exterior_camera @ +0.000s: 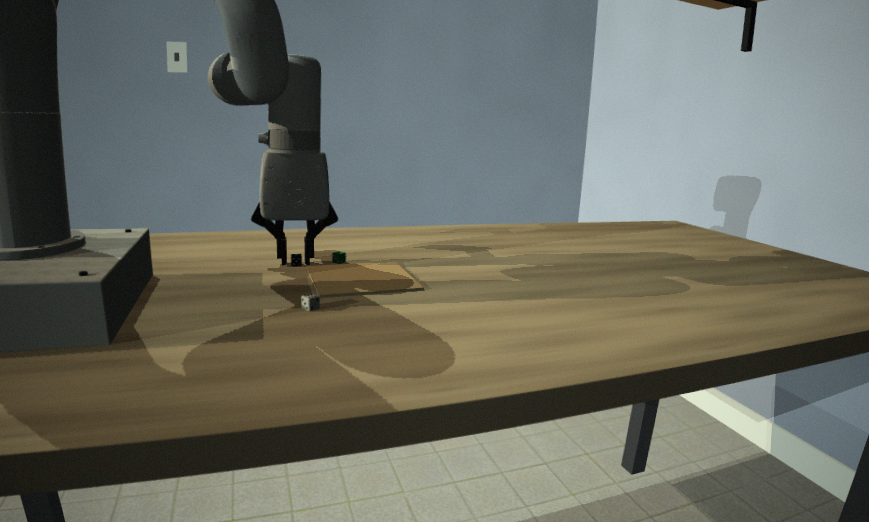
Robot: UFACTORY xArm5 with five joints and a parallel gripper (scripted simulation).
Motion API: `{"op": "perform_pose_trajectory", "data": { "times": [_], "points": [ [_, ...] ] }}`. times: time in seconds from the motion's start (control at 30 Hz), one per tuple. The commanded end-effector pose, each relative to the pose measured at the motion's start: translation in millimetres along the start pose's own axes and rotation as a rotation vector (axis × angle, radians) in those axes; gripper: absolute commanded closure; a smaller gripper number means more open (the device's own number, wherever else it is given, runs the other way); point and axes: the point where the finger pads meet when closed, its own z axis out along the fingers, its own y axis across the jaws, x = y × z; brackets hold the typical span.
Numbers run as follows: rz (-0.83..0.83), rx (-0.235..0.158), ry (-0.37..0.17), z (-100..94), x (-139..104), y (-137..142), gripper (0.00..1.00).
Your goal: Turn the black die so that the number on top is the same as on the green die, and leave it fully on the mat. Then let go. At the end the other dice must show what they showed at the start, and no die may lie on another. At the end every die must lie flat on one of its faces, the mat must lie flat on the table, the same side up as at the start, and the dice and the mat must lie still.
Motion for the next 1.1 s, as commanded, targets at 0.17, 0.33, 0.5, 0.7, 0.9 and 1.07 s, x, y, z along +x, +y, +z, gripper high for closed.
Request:
{"op": "perform_pose_trajectory", "data": {
  "times": [0.17, 0.33, 0.5, 0.7, 0.9, 1.07],
  "points": [
    [0.0, -0.003, 0.001, -0.7, 0.5, 1.0, 0.69],
    [0.0, -0.003, 0.001, -0.7, 0.5, 1.0, 0.69],
    [0.0, -0.003, 0.001, -0.7, 0.5, 1.0, 0.89],
    [0.0, -0.003, 0.001, -0.7, 0.5, 1.0, 0.89],
    [0.0, -0.003, 0.001, -0.7, 0.5, 1.0, 0.89],
    [0.0, -0.003, 0.001, -0.7, 0.5, 1.0, 0.89]
  ]
}}
